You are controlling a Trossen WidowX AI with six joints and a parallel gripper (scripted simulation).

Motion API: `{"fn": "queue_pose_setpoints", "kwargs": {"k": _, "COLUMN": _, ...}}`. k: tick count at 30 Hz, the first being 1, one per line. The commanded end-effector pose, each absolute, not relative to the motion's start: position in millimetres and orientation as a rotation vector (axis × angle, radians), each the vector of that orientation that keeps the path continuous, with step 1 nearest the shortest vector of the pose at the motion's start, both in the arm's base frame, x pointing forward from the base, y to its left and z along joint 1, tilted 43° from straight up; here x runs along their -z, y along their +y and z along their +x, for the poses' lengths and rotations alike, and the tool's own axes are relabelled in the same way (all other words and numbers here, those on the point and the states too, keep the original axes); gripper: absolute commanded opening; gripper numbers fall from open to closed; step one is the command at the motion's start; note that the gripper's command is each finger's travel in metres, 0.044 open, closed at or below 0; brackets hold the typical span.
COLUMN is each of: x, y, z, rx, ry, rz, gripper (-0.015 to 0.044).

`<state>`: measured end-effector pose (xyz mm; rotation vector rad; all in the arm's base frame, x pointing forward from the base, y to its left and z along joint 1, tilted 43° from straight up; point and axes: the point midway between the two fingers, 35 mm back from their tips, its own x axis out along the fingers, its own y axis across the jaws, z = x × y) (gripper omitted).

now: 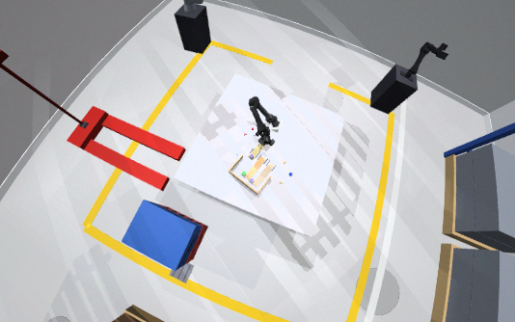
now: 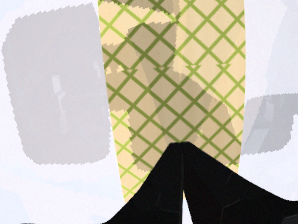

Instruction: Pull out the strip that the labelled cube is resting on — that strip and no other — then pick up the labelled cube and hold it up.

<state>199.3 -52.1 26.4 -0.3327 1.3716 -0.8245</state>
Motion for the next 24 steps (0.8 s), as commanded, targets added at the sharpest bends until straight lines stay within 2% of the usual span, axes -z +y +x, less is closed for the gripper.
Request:
{"fn": "queue_pose_setpoints", "kwargs": {"k": 1, "x": -27.9, "y": -50.5, "z": 199.7, "rx": 0.824, "ry": 1.373, "rz": -0.332, "gripper": 0.0}}
{"fn": "queue_pose_setpoints", "kwargs": {"k": 8, "x": -56.8, "y": -23.5, "z": 202.3, "rx": 0.828, "ry": 1.401, "rz": -0.33, "gripper": 0.0}}
{"fn": "queue_pose_setpoints", "kwargs": {"k": 12, "x": -59.4, "y": -29.6, "z": 222.0, "rx": 0.946, "ry": 1.316, "rz": -0.193, "gripper": 0.0105}}
{"fn": "queue_pose_setpoints", "kwargs": {"k": 24, "x": -70.1, "y": -37.7, "z": 262.5, "rx": 0.953, "ry": 1.308, "rz": -0.184, "gripper": 0.042}}
